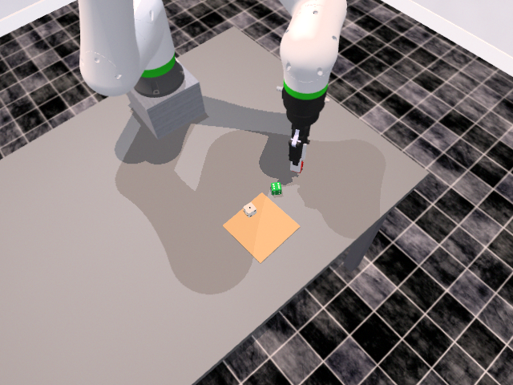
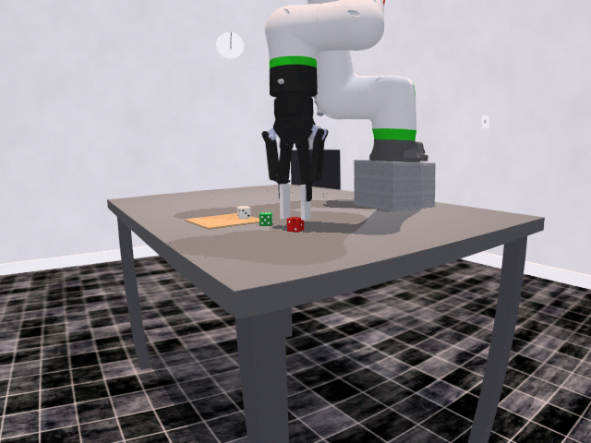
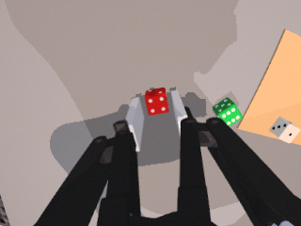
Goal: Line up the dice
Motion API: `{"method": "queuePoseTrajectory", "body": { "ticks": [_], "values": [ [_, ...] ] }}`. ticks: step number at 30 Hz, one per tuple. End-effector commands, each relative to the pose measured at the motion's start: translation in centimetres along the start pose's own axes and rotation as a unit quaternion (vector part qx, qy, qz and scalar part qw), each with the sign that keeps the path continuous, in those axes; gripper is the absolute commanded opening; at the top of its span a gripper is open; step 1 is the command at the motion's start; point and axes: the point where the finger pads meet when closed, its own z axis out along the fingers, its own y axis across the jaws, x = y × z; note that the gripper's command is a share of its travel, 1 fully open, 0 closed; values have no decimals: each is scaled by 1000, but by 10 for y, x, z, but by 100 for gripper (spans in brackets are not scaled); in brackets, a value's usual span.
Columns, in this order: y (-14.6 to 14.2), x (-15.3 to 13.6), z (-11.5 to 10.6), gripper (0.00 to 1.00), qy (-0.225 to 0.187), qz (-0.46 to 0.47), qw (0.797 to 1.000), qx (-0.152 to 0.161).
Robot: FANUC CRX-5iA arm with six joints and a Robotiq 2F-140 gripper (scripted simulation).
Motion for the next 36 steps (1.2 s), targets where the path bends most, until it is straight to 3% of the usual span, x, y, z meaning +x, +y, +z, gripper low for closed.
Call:
{"method": "queuePoseTrajectory", "body": {
  "ticks": [1, 14, 36],
  "values": [
    [0, 0, 4, 25, 0, 0, 1000, 0],
    [0, 0, 20, 25, 0, 0, 1000, 0],
    [0, 0, 21, 25, 0, 0, 1000, 0]
  ]
}}
